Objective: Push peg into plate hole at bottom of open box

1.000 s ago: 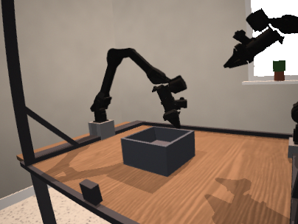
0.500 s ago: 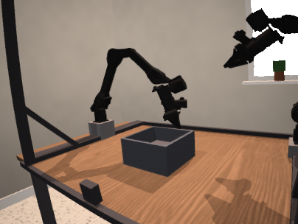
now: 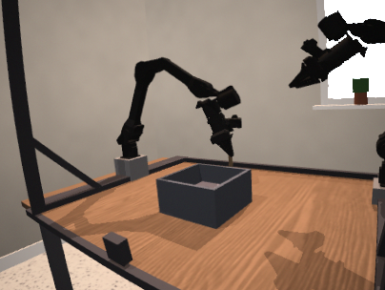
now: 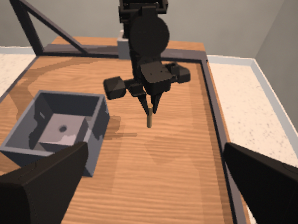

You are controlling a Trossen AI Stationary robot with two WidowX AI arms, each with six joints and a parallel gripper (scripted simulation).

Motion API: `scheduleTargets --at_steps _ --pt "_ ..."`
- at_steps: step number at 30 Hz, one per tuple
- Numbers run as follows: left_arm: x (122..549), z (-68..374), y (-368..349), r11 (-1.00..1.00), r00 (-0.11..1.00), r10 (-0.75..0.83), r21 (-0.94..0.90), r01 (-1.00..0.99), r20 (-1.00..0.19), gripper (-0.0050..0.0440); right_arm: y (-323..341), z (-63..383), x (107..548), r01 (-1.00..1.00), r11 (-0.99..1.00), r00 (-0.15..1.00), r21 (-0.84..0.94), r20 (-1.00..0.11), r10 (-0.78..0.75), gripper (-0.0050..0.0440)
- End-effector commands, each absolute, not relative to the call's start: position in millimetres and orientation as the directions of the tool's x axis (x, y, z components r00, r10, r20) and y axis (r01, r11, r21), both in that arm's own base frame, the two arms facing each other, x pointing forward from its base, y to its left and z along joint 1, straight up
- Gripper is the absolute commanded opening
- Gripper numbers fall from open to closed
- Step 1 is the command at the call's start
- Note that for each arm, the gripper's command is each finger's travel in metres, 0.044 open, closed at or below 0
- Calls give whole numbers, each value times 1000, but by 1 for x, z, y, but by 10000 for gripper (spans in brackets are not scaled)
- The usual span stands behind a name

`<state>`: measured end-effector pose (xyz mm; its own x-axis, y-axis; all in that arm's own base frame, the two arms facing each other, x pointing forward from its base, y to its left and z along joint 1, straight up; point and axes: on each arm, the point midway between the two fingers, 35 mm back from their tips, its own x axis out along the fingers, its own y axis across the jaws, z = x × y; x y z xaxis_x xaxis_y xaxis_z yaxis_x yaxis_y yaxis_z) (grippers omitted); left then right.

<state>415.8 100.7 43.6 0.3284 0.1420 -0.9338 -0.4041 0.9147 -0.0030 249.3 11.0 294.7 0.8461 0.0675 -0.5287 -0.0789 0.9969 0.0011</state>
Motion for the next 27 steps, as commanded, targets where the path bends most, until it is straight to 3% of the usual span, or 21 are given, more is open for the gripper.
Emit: scheduleTargets --at_steps 1,8,15,20,27 --pt "427 57 94 918 343 149 1 -397 -927 27 12 302 250 -91 996 853 -3 -517 76 440" --pt "451 92 66 930 388 161 8 -367 -907 27 16 298 251 -186 982 824 -24 -549 142 440" --pt "468 147 -26 954 461 114 -33 -299 -880 27 27 291 252 -483 875 717 -27 -586 378 440" --pt "465 133 -89 943 407 106 -39 -332 -907 27 31 297 251 -646 763 651 -11 -530 543 440" --pt "463 115 -113 924 358 124 -24 -383 -926 27 31 303 251 -698 716 632 -20 -489 602 440"
